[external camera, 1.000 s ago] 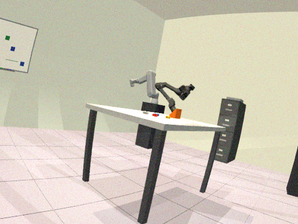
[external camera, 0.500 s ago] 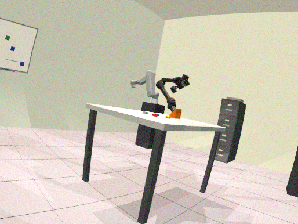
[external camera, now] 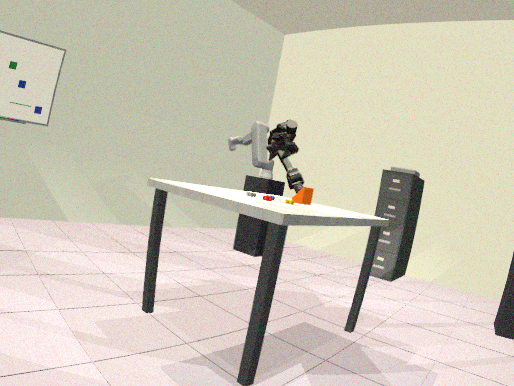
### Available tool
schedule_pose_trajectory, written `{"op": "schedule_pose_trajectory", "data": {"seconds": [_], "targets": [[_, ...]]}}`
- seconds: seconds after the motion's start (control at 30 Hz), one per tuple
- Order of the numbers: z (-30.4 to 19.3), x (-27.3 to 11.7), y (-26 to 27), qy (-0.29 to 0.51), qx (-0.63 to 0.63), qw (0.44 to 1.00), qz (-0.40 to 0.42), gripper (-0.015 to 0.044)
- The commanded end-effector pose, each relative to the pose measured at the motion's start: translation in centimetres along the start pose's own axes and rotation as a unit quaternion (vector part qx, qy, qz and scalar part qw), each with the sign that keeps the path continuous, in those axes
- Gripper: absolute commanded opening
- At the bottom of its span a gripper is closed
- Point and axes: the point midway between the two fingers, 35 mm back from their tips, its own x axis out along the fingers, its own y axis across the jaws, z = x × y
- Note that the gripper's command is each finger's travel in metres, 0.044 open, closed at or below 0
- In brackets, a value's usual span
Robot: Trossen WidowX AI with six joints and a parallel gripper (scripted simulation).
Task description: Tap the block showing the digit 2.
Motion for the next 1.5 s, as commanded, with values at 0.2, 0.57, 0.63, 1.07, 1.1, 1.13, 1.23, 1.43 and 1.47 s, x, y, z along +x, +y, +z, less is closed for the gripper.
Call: {"op": "schedule_pose_trajectory", "data": {"seconds": [0.2, 0.57, 0.63, 1.07, 1.1, 1.13, 1.23, 1.43, 1.47], "targets": [[-0.6, 5.3, -13.1, 0.26, -0.051, 0.962, -0.066, 0.04], [-1.1, 5.6, -15.0, 0.297, -0.054, 0.951, -0.065, 0.04], [-1.1, 5.6, -15.0, 0.297, -0.054, 0.951, -0.065, 0.04], [-1.1, 5.6, -15.0, 0.297, -0.054, 0.951, -0.065, 0.04], [-1.1, 5.6, -15.0, 0.297, -0.054, 0.951, -0.065, 0.04], [-1.1, 5.6, -15.0, 0.297, -0.054, 0.951, -0.065, 0.04], [-1.4, 5.8, -12.0, 0.295, -0.06, 0.952, -0.057, 0.04], [-4.3, 5.7, -2.8, 0.297, -0.055, 0.951, -0.061, 0.04], [-4.4, 5.7, -2.5, 0.297, -0.054, 0.951, -0.062, 0.04]]}}
